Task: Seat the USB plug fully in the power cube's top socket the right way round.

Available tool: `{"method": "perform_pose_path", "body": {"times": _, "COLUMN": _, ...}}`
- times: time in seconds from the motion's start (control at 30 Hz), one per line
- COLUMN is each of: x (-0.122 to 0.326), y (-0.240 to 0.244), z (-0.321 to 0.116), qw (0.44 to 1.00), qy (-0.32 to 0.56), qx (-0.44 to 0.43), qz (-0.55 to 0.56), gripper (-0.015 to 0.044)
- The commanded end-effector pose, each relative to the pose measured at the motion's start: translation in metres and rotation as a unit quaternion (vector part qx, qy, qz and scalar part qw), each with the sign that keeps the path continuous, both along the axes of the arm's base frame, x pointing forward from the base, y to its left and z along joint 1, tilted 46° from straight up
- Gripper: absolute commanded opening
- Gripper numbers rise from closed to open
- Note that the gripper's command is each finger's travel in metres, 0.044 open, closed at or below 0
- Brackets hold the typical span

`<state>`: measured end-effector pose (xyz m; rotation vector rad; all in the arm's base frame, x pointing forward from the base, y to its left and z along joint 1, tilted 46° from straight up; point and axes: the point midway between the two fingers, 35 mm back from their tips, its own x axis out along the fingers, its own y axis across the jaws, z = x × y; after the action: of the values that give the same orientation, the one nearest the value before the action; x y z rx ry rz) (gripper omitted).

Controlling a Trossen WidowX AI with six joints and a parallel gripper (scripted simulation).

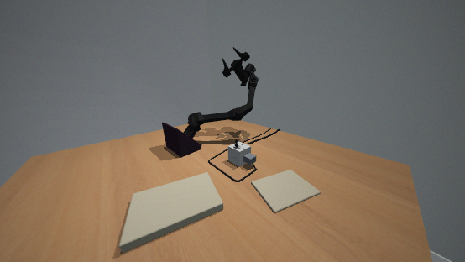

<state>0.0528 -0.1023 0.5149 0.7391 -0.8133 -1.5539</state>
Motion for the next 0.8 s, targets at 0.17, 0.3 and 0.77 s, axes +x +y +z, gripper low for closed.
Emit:
{"method": "perform_pose_path", "body": {"times": 0.17, "x": -0.024, "y": -0.031, "z": -0.016, "qw": 0.989, "qy": 0.071, "qx": 0.066, "qz": 0.115, "gripper": 0.0440}}
{"method": "perform_pose_path", "body": {"times": 0.3, "x": -0.026, "y": -0.060, "z": -0.036, "qw": 0.961, "qy": 0.135, "qx": 0.103, "qz": 0.219, "gripper": 0.0440}}
{"method": "perform_pose_path", "body": {"times": 0.77, "x": 0.068, "y": -0.144, "z": -0.153, "qw": 0.689, "qy": 0.396, "qx": 0.118, "qz": 0.595, "gripper": 0.0440}}
